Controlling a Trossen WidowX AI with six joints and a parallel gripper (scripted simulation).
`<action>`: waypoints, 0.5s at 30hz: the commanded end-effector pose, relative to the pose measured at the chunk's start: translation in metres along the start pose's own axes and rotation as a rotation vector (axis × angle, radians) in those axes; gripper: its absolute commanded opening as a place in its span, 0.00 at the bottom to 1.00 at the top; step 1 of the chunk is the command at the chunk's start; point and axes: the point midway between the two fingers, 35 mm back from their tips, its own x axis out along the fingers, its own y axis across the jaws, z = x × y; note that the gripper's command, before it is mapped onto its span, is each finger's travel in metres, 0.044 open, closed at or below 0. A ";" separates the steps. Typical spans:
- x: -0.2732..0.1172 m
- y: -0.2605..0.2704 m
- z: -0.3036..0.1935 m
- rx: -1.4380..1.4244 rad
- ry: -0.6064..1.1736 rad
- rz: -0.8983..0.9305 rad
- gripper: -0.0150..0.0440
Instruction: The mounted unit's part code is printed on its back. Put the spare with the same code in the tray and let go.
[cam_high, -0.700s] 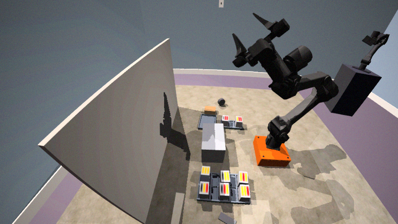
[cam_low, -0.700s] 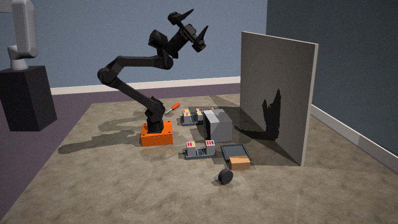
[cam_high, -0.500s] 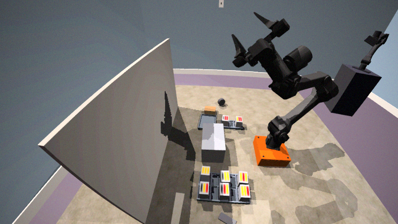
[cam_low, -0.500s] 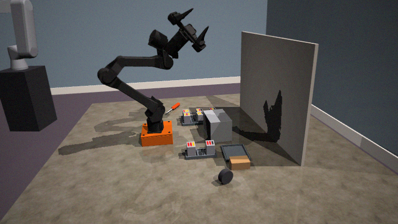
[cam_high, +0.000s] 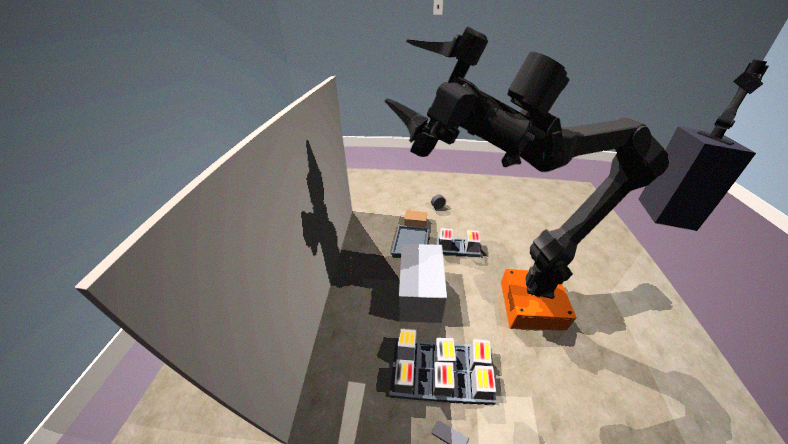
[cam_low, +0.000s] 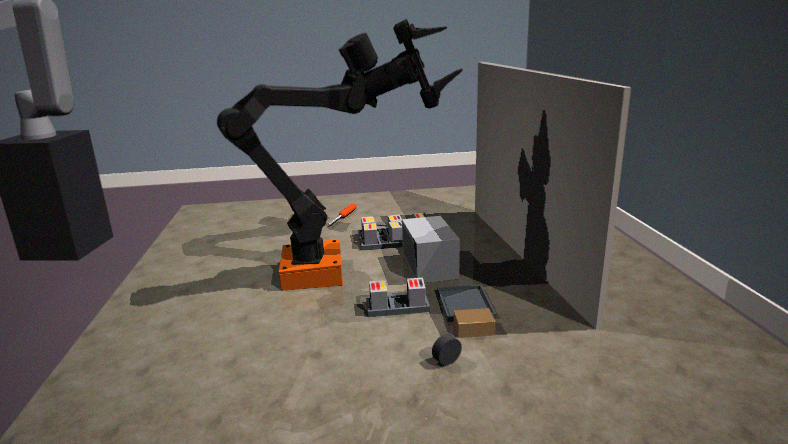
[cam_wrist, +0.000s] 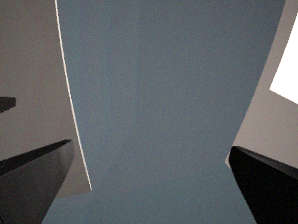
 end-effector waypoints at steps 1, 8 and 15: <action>0.037 0.063 0.028 0.127 -0.054 0.311 1.00; 0.050 0.132 0.040 0.305 0.011 0.676 1.00; 0.038 0.196 0.037 0.497 0.230 1.050 1.00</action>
